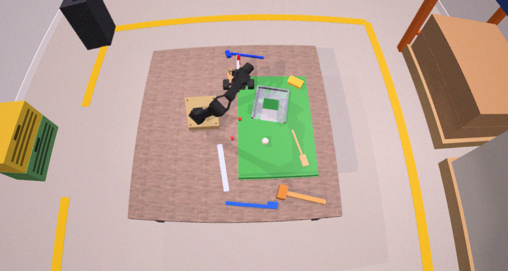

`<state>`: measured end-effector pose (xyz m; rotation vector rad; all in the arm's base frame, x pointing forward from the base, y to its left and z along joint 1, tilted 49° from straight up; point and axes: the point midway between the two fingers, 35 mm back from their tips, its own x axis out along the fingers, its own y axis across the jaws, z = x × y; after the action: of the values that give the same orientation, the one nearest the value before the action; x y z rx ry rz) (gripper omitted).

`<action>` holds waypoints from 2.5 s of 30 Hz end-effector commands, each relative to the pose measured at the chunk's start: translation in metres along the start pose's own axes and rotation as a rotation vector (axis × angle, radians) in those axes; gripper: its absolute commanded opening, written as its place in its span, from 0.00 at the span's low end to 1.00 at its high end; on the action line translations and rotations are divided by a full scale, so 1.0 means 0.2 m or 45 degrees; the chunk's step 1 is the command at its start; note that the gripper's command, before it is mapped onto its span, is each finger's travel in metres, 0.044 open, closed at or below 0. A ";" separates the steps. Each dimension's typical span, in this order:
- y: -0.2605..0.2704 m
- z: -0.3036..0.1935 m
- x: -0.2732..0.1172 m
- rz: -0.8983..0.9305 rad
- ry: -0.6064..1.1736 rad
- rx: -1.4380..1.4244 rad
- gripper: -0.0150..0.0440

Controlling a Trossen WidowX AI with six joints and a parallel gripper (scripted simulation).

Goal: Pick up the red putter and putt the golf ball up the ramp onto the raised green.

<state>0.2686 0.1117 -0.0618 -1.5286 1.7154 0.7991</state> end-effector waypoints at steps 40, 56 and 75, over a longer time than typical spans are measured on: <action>0.13 -1.19 -0.37 -0.195 0.132 1.648 0.25; 0.37 -1.54 -0.42 -0.314 0.179 2.229 0.25; 0.37 -1.59 -0.23 -0.318 0.179 2.237 0.25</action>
<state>0.1680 -0.1073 0.1604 -0.4323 1.3877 -0.8736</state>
